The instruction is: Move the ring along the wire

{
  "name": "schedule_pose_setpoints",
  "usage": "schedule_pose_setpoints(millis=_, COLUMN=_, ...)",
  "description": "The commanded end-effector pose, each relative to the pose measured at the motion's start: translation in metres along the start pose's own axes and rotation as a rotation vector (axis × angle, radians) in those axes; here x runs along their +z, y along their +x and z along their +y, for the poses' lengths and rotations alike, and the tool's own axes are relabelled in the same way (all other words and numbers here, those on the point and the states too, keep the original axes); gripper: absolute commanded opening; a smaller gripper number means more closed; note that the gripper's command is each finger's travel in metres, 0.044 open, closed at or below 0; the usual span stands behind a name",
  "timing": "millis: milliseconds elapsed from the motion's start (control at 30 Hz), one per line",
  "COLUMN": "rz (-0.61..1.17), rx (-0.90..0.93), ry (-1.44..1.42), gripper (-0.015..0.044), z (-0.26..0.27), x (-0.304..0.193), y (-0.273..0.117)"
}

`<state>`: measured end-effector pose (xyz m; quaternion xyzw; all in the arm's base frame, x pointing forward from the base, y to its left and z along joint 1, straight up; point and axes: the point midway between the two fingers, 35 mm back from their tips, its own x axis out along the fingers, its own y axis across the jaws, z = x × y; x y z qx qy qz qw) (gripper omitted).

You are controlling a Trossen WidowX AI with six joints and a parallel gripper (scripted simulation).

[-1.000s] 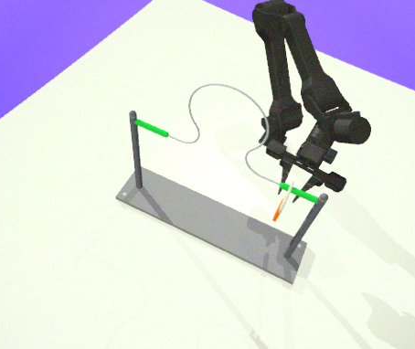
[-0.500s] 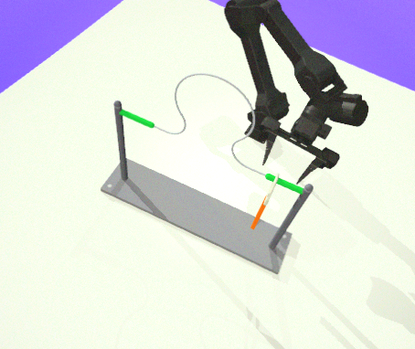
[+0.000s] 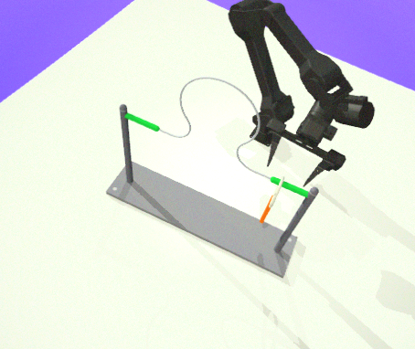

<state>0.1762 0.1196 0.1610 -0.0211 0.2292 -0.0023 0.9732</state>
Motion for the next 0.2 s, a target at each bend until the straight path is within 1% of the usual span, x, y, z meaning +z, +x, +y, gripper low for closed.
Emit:
schedule_pose_setpoints(millis=0, rz=-0.003, rx=-0.002, ry=0.006, gripper=0.044, z=-0.0009, x=0.0007, y=-0.0004)
schedule_pose_setpoints(millis=167, rz=-0.003, rx=-0.002, ry=0.006, gripper=0.044, z=-0.0009, x=0.0007, y=-0.0004)
